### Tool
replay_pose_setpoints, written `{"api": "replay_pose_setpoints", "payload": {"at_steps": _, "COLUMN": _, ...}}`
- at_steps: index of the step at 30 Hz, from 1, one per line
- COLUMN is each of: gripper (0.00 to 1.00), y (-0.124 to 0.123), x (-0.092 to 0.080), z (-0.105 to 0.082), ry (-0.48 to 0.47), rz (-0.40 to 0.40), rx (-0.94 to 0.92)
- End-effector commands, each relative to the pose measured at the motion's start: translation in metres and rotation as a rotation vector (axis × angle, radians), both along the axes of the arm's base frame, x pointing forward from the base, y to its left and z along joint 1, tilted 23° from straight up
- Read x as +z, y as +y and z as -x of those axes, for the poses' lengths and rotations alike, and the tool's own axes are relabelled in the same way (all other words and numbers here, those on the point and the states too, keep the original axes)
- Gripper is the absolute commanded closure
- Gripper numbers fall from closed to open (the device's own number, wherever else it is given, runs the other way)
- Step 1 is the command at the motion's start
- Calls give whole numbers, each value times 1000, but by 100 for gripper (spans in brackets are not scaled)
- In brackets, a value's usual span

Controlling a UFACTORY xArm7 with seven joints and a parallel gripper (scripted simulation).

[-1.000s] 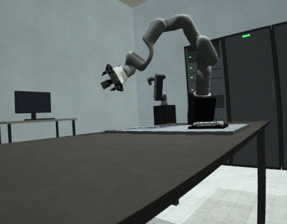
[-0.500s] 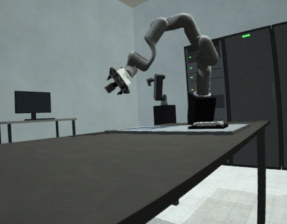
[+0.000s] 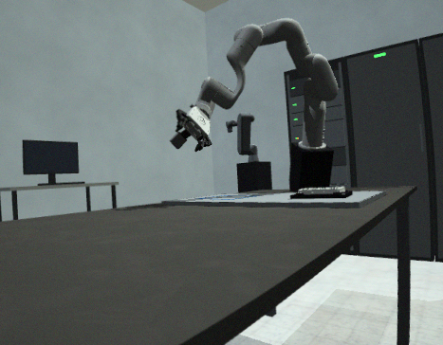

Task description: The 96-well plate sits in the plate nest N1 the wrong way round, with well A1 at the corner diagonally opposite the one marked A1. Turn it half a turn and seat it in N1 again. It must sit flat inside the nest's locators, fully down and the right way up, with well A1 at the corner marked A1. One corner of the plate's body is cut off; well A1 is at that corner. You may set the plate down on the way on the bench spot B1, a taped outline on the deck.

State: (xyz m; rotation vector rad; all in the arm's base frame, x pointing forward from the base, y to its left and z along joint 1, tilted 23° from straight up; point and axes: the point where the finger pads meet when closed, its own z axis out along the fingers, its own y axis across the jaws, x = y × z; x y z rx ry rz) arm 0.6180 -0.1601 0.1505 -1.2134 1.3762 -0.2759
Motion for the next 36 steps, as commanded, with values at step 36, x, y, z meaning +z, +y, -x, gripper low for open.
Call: {"api": "replay_pose_setpoints", "payload": {"at_steps": 36, "gripper": 0, "y": 126, "x": -40, "z": 37, "ry": 346, "rz": -6, "rx": 189}}
